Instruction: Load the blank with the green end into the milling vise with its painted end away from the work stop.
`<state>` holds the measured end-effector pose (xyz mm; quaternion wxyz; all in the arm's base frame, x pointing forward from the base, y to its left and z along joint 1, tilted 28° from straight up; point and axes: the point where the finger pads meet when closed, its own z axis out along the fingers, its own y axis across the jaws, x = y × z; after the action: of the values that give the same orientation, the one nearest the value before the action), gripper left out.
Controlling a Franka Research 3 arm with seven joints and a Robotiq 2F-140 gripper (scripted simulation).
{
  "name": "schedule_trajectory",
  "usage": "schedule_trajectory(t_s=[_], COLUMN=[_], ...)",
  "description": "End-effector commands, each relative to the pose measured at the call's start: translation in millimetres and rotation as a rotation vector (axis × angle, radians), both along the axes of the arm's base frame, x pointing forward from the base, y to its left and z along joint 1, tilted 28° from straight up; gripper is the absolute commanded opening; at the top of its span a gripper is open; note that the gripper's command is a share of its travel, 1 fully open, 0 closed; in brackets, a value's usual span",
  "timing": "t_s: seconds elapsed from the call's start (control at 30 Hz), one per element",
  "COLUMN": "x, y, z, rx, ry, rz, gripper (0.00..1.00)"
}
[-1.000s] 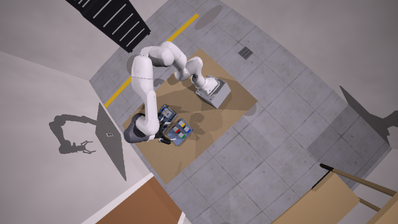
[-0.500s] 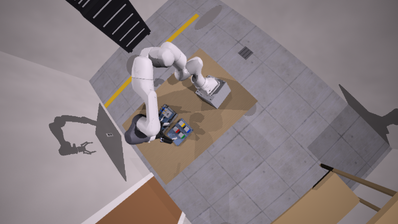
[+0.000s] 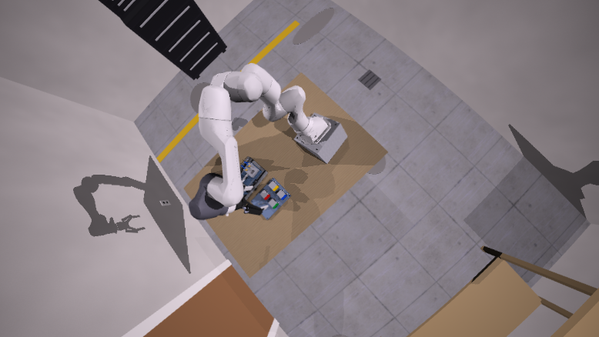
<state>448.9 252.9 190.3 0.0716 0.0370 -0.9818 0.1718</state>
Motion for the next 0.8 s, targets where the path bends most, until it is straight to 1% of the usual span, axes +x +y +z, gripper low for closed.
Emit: schedule_trajectory(t_s=[0.0,0.03,0.17,0.6,0.73,0.77], x=[0.2,0.2,0.5,0.2,0.7,0.7], y=[-1.1,-0.3,-1.0,-0.4,-0.8,-0.8], z=[0.9,0.3,1.1,0.1,1.3,1.3], rx=[0.002,-0.002,-0.012,-0.016,-0.025,-0.025], ry=[0.02,0.015,0.067,0.063,0.116,0.116], rz=[0.048,0.048,0.224,0.224,0.4,0.4], gripper=[1.0,1.0,1.0,1.0,1.0,1.0])
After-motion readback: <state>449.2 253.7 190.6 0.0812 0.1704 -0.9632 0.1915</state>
